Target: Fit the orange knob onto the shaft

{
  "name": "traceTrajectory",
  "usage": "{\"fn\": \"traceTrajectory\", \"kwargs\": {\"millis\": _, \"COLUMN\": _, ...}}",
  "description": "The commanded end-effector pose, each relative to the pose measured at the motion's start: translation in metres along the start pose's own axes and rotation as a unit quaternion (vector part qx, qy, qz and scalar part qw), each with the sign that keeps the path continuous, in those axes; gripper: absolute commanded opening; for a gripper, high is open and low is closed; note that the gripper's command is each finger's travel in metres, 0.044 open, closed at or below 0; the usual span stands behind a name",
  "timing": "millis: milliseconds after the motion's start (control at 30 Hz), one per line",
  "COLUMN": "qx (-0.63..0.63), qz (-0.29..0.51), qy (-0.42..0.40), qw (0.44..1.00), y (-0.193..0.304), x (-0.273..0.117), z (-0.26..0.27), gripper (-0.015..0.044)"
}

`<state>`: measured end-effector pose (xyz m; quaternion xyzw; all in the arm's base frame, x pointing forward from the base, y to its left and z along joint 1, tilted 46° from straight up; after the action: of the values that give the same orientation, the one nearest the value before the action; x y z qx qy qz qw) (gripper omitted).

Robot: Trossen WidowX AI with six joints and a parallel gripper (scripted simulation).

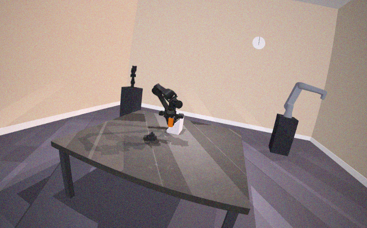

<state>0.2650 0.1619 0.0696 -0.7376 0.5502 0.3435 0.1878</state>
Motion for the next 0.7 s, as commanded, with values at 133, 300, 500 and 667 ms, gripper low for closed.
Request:
{"fn": "traceTrajectory", "kwargs": {"millis": 133, "qx": -0.003, "qz": -0.006, "qy": -0.002, "qw": 1.000, "y": -0.005, "x": 0.003, "z": -0.020, "gripper": 0.0000}}
{"fn": "traceTrajectory", "kwargs": {"millis": 300, "qx": -0.003, "qz": -0.006, "qy": -0.002, "qw": 1.000, "y": -0.008, "x": 0.007, "z": -0.035, "gripper": 0.0000}}
{"fn": "traceTrajectory", "kwargs": {"millis": 500, "qx": -0.002, "qz": -0.007, "qy": -0.002, "qw": 1.000, "y": -0.011, "x": 0.012, "z": -0.053, "gripper": 0.0000}}
{"fn": "traceTrajectory", "kwargs": {"millis": 667, "qx": -0.002, "qz": -0.007, "qy": 0.000, "qw": 1.000, "y": -0.012, "x": 0.017, "z": -0.068, "gripper": 0.0000}}
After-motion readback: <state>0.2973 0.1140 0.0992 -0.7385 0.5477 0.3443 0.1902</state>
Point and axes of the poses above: the point midway between the two fingers, 35 mm back from their tips, its own x axis out along the fingers, its own z axis across the jaws, y = z × x, the point moved 3 cm from there along -x, back along the fingers, and after that the axes turned 5 degrees about -x, right-handed, at the moved point
